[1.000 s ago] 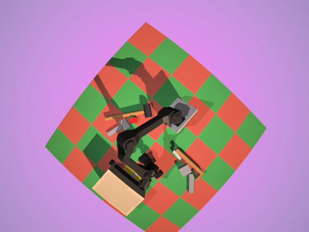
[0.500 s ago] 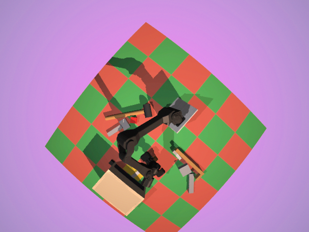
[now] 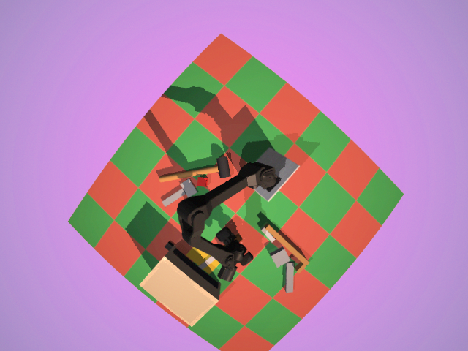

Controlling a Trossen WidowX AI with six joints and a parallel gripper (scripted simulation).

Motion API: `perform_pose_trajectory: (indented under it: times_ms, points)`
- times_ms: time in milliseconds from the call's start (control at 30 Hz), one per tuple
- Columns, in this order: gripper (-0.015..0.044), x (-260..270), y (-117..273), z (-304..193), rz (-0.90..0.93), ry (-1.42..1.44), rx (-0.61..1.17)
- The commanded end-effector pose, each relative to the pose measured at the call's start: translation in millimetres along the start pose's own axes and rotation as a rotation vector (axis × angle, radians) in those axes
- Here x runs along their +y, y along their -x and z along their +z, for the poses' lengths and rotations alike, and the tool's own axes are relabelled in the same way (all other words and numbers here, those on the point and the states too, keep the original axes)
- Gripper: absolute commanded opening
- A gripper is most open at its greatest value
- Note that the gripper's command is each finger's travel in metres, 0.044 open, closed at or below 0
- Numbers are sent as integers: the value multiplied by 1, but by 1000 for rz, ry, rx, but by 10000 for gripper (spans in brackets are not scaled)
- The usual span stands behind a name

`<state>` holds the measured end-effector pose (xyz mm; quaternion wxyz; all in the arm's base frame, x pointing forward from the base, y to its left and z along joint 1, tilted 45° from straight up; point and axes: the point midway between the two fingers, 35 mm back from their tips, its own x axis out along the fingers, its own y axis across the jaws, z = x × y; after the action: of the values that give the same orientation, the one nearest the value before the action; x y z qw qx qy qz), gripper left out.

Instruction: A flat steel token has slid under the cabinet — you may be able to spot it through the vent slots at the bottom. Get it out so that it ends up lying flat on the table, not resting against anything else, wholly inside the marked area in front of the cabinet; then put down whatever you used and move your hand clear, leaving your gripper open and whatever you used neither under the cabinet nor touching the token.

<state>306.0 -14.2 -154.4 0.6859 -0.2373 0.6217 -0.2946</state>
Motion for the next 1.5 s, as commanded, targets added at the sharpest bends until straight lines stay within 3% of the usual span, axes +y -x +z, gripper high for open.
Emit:
perform_pose_trajectory:
  times_ms: [0, 1467]
  points:
    - [0, 0, -1, -10, -1, 4, 7]
    - [0, 4, -1, -74, 0, 6, 10]
